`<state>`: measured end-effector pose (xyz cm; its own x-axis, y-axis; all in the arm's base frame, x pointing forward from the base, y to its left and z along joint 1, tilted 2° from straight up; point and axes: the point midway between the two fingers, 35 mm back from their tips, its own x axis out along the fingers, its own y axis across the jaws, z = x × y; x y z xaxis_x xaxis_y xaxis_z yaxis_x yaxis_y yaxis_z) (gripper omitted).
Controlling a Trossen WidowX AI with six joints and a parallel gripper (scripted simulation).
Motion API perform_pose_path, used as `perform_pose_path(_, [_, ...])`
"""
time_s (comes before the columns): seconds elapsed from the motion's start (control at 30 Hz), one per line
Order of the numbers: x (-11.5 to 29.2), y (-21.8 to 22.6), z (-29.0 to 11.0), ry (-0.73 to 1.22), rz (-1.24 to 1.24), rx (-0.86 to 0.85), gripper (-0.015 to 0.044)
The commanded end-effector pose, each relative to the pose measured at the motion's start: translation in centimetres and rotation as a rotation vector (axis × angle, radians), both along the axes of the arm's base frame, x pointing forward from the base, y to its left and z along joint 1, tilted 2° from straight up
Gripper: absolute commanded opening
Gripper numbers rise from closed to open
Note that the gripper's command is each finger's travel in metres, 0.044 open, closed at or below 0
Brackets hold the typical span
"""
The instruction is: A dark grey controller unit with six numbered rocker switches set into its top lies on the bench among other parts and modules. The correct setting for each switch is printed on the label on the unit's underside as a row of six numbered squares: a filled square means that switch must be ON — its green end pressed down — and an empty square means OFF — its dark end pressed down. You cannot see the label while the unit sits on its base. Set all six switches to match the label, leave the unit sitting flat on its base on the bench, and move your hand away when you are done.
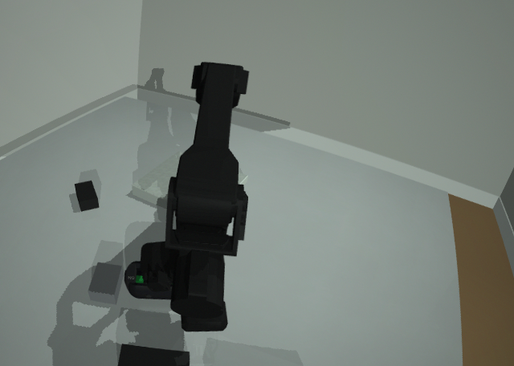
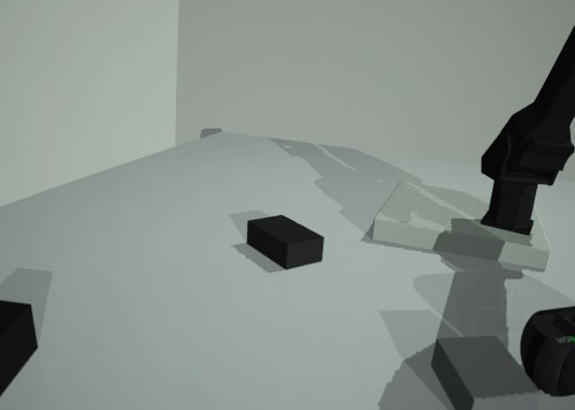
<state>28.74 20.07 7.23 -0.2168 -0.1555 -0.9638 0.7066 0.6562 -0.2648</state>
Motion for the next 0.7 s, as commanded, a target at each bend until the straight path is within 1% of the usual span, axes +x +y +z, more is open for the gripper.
perform_pose_path(0.0, [0.2, -1.2, 0.2, -0.015, -0.006, 0.037, 0.0000])
perform_pose_path(0.17, [0.6, -5.2, 0.6, -0.095, -0.022, 0.157, 0.0000])
perform_pose_path(0.37, [0.0, -9.8, 0.5, -0.224, -0.027, 0.271, 0.0000])
perform_pose_path(0.6, [-1.8, -14.6, -0.3, -0.409, -0.015, 0.353, 0.0000])
perform_pose_path(0.67, [-2.2, -15.4, -0.5, -0.446, -0.010, 0.361, 0.0000])
